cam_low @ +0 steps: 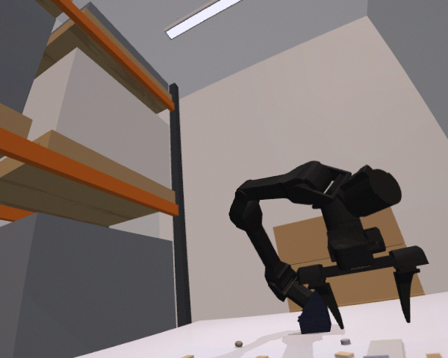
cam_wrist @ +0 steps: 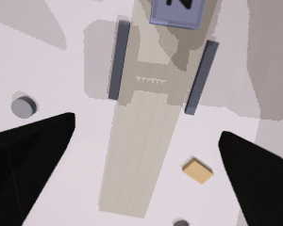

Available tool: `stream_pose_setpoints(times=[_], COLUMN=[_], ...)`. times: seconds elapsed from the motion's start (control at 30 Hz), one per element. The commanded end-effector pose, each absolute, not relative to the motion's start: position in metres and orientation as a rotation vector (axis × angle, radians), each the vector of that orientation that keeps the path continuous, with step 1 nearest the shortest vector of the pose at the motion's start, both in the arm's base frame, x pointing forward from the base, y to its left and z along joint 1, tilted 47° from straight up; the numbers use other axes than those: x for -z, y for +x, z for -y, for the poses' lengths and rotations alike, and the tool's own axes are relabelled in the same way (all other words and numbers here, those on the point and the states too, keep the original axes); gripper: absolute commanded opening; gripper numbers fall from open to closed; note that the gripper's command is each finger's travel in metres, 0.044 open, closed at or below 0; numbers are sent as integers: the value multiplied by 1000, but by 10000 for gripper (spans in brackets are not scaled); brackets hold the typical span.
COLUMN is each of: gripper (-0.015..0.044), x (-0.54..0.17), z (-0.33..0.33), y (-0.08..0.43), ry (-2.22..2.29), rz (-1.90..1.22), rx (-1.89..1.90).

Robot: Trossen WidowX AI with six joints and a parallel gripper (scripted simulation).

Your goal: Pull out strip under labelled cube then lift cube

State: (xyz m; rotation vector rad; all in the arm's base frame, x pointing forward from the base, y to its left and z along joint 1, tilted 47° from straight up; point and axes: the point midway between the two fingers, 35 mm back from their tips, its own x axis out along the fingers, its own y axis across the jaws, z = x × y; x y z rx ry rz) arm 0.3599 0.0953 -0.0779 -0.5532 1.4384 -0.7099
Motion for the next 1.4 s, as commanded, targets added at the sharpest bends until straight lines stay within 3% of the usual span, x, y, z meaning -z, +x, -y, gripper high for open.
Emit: stream_pose_setpoints(times=[0.0,0.67,0.9,1.37], gripper=[440,440,256,250], x=[74,61,67,83], z=[-93,-88,-82,-66], y=[375,433,433,434], ry=[-554,-553,-553,-554], rz=[-1436,-1434,-1434,-1433], rx=[711,712,712,712])
